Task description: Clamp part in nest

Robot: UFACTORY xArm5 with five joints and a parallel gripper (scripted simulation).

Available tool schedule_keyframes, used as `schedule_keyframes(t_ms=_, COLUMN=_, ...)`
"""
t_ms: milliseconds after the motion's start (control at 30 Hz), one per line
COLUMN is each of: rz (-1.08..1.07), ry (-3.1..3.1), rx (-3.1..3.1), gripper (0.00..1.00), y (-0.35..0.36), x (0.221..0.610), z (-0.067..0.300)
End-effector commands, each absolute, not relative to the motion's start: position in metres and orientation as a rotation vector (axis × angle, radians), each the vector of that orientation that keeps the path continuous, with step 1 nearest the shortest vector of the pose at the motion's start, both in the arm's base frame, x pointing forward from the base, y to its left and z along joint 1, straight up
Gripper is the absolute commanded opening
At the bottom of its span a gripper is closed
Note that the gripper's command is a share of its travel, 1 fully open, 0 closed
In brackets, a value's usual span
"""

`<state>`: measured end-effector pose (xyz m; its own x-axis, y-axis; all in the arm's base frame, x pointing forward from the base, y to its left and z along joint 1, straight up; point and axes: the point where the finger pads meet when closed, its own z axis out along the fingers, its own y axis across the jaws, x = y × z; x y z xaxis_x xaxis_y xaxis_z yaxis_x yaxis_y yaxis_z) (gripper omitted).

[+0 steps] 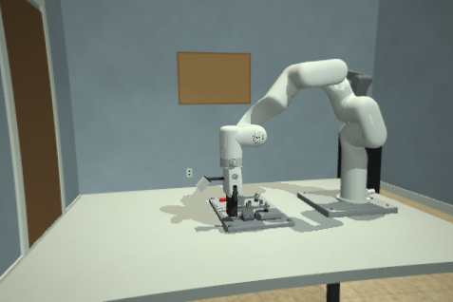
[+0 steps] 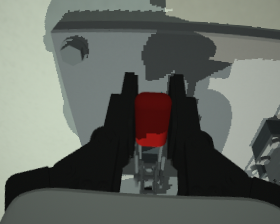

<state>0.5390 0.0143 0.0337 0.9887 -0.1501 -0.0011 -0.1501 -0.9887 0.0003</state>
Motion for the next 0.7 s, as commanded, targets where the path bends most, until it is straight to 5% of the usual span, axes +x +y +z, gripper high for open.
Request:
schedule_keyframes(t_ms=0, rz=0.003, ry=-0.236, rx=3.133, gripper=0.00, y=0.0145, x=0.5399, z=0.0350)
schedule_keyframes(t_ms=667, rz=0.003, ry=-0.236, rx=3.133, gripper=0.00, y=0.0142, x=0.5413, z=0.0314)
